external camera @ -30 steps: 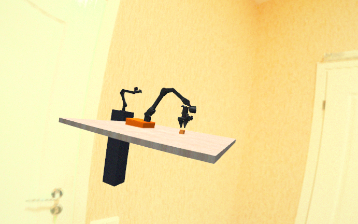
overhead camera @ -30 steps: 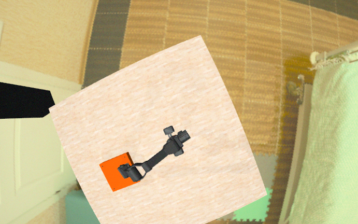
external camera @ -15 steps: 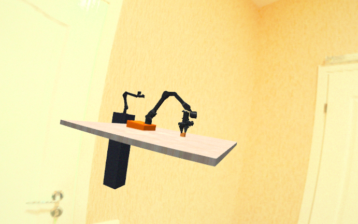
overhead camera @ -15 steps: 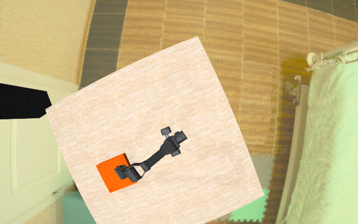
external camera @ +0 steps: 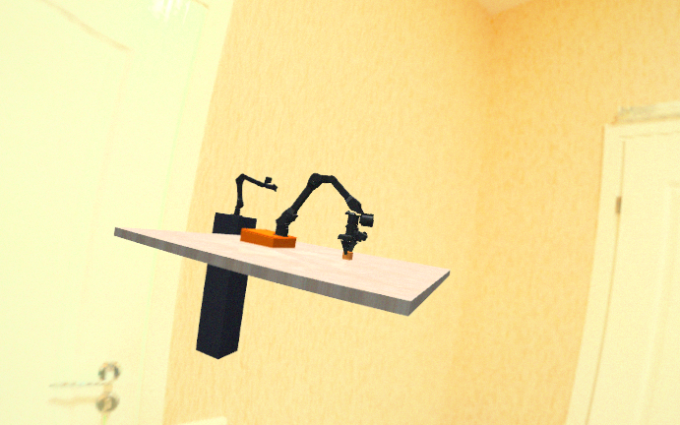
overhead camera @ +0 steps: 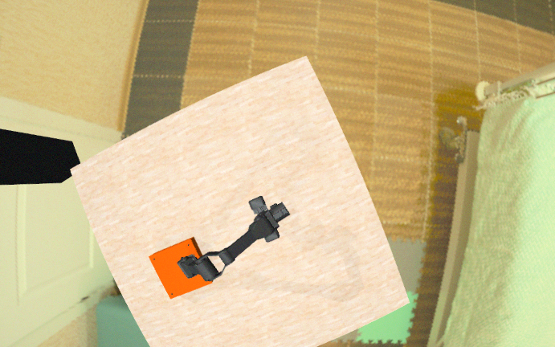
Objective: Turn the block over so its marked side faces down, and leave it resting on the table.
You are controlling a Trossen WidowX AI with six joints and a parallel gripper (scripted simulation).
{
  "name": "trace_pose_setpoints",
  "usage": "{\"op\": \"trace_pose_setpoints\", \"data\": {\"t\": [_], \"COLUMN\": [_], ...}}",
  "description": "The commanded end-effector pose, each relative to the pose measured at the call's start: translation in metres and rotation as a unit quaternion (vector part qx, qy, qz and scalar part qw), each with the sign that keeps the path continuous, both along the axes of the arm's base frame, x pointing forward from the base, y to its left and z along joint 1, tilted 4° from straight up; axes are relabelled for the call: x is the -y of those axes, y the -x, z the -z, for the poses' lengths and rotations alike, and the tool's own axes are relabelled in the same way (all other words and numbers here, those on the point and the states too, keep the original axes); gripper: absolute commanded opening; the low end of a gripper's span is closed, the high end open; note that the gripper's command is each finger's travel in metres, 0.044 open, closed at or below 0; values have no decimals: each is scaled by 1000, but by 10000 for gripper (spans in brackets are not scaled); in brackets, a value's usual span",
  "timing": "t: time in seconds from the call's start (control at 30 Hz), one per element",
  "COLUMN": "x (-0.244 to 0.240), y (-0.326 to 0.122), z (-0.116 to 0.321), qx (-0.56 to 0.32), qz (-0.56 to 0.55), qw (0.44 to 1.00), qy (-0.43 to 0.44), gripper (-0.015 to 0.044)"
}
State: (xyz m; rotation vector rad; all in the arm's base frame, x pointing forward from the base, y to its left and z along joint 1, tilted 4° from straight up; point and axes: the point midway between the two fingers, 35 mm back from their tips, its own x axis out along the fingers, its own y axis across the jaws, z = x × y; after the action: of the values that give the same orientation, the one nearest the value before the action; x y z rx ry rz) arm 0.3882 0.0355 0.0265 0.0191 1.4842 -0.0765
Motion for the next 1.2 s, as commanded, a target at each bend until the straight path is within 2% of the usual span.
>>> {"op": "trace_pose_setpoints", "data": {"t": [0.0,0.53,0.63,0.77,1.17], "x": [-1,-1,-1,-2,-2], "y": [0,0,0,2,-1], "z": [0,0,-11,-30,-24], "qx": [1,1,1,1,64], "qz": [-3,-3,-3,-3,-7], "qw": [1000,1000,1000,1000,998], "qy": [-2,-2,-2,-2,2], "gripper": [190,84,5,0,0]}}
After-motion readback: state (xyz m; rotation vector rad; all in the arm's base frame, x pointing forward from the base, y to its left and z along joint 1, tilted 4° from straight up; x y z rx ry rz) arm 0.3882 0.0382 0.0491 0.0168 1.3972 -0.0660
